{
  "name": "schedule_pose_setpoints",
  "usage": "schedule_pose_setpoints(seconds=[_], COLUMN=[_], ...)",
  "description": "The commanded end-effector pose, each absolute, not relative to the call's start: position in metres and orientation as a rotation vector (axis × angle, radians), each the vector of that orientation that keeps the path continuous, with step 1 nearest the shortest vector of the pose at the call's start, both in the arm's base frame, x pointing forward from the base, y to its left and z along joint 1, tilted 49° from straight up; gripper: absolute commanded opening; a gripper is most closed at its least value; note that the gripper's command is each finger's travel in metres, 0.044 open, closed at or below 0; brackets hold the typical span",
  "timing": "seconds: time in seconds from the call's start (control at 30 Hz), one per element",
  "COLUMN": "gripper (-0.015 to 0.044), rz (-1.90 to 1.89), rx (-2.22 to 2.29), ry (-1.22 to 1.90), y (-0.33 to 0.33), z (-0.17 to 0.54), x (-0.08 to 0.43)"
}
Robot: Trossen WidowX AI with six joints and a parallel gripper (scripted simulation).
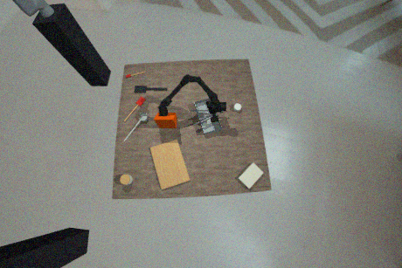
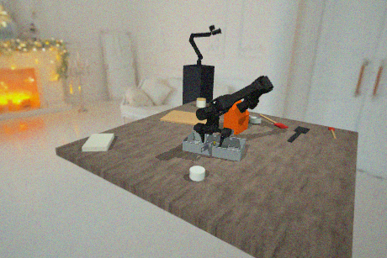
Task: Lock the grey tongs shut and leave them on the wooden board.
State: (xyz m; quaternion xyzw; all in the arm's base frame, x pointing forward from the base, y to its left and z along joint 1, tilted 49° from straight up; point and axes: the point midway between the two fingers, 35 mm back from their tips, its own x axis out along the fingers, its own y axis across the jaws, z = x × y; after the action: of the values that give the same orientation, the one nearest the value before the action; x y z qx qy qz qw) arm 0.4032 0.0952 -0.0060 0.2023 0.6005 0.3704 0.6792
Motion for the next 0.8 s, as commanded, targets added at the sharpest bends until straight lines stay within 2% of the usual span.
schedule_pose_setpoints(seconds=[0.0,0.23,0.33,0.77], gripper=[0.0440,0.0440,0.0361,0.0275], rz=[0.835,0.836,0.835,0.835], rx=[0.466,0.467,0.456,0.456], ry=[1.357,1.357,1.350,1.350], y=[0.1025,0.1070,0.1043,0.1043], z=[-0.0124,-0.0158,-0.0129,-0.0129], x=[0.3997,0.3989,0.4015,0.4015])
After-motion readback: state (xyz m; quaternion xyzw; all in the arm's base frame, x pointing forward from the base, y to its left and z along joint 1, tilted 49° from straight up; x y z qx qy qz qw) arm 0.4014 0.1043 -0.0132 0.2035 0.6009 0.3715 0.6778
